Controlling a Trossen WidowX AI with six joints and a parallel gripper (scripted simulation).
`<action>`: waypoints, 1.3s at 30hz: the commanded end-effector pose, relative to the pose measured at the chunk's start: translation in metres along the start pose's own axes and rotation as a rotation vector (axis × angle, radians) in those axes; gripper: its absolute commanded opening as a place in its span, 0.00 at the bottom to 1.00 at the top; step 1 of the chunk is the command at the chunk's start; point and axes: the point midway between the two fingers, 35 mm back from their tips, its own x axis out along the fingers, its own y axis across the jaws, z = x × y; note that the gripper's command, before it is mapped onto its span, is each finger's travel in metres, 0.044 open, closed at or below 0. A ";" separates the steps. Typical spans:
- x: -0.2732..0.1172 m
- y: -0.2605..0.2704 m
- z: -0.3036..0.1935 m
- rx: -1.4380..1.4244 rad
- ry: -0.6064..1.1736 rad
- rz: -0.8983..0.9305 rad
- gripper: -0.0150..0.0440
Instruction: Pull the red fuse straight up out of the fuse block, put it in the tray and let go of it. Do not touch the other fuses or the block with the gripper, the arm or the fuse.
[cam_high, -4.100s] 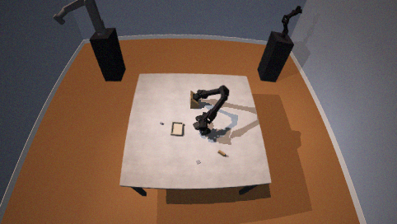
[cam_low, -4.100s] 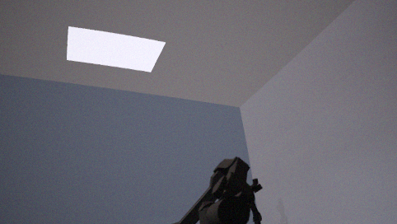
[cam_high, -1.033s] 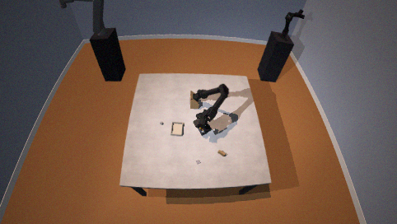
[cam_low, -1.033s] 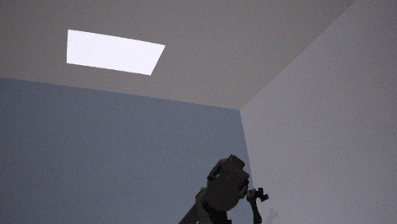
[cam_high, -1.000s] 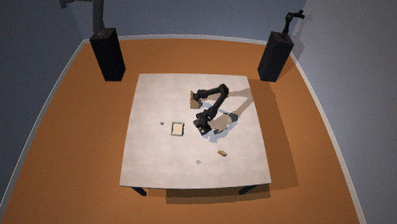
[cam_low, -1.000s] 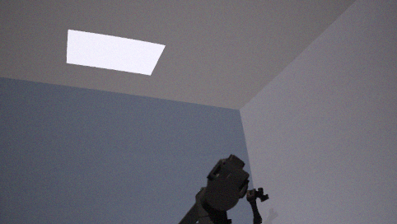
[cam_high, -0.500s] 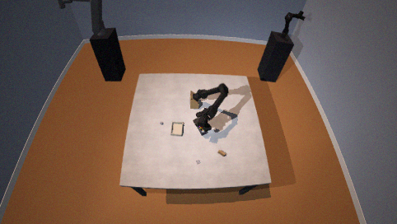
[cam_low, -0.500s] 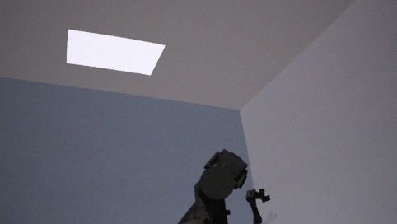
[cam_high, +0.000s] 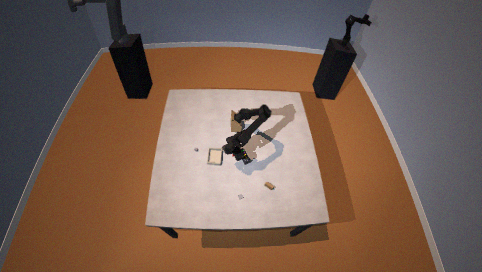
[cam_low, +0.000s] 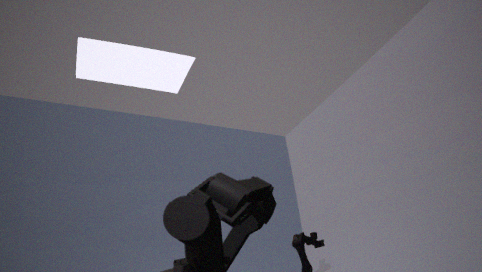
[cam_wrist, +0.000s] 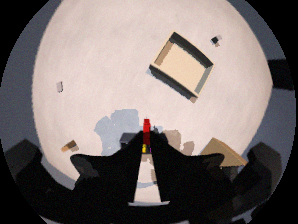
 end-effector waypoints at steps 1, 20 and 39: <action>-0.002 -0.012 0.025 0.000 -0.007 -0.003 0.25; 0.005 -0.086 0.121 -0.006 0.005 0.000 0.25; 0.027 -0.086 0.122 -0.006 0.006 0.000 0.25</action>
